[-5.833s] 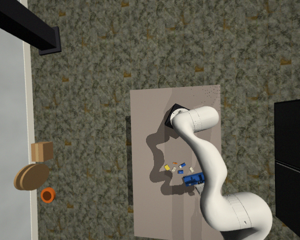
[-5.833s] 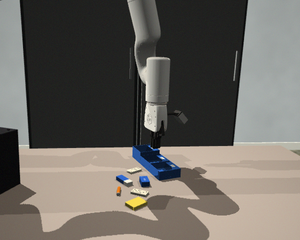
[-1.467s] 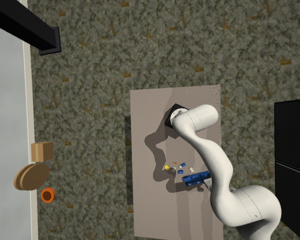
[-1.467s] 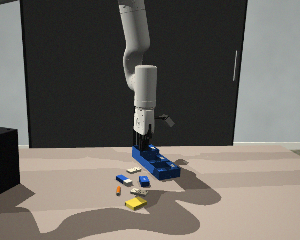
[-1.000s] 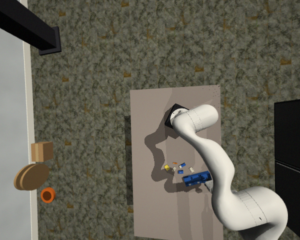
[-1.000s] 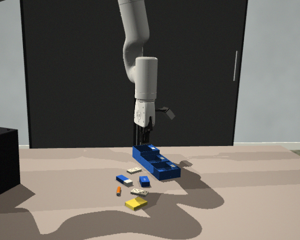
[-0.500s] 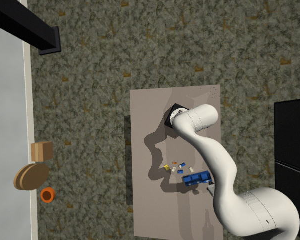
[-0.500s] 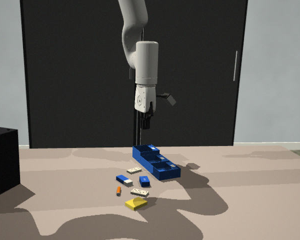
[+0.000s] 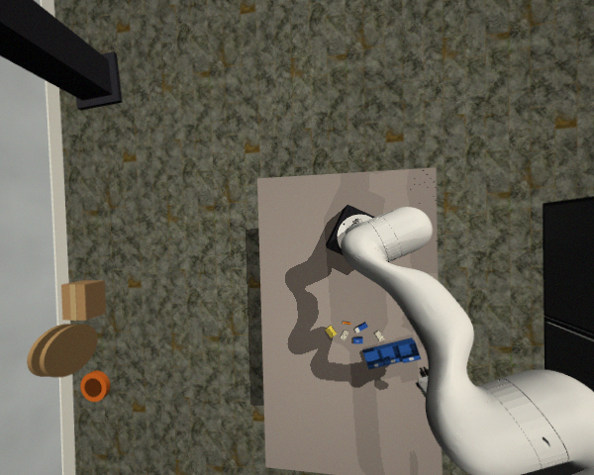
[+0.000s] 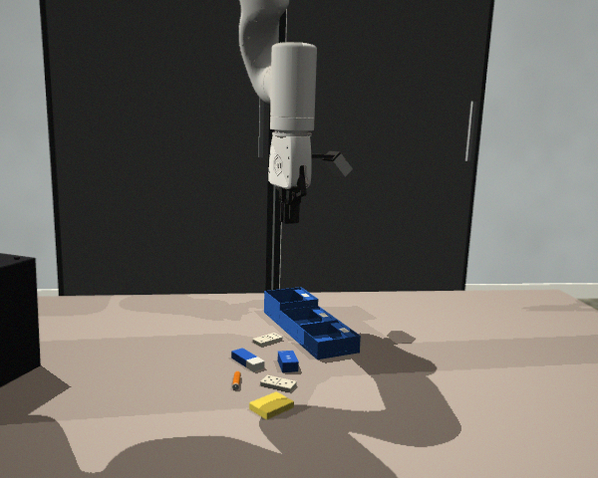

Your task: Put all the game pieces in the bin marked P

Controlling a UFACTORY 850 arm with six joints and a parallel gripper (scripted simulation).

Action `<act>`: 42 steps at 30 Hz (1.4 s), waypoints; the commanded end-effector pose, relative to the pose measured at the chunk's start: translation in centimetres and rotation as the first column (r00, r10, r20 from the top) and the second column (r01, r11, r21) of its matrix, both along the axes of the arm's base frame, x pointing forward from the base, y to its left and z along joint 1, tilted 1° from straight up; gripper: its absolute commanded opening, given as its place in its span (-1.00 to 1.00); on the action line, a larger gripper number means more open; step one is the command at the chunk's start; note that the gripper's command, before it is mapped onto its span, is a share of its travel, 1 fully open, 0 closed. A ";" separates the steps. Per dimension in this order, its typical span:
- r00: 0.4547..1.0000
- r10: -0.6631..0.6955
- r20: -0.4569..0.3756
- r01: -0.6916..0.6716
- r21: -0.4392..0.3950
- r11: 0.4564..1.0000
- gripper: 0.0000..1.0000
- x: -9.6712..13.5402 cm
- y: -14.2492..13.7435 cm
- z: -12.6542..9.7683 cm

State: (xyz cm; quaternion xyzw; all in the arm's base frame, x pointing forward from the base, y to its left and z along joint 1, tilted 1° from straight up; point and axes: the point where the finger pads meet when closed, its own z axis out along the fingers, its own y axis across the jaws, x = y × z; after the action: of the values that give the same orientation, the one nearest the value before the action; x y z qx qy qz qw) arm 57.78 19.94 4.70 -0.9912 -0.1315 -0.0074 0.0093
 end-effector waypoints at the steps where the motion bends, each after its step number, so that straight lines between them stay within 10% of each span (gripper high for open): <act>1: 1.000 0.000 0.002 0.000 0.001 1.000 -0.85 0.1 0.0 0.4; 5: 1.000 0.000 0.002 0.000 0.001 1.000 -0.85 0.1 0.0 0.4; 6: 0.999 0.050 0.003 -0.050 0.000 0.999 -0.18 -0.2 -0.5 -0.2; 31: 0.975 0.221 0.006 -0.221 -0.003 0.975 -0.18 -6.0 -12.7 -12.9; 42: 0.975 0.221 0.006 -0.221 -0.003 0.975 -0.18 -6.0 -13.0 -13.0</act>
State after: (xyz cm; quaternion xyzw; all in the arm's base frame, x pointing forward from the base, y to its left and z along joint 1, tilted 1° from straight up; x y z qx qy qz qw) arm 51.61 6.93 -8.22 -0.9707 -0.2403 -0.0072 0.0018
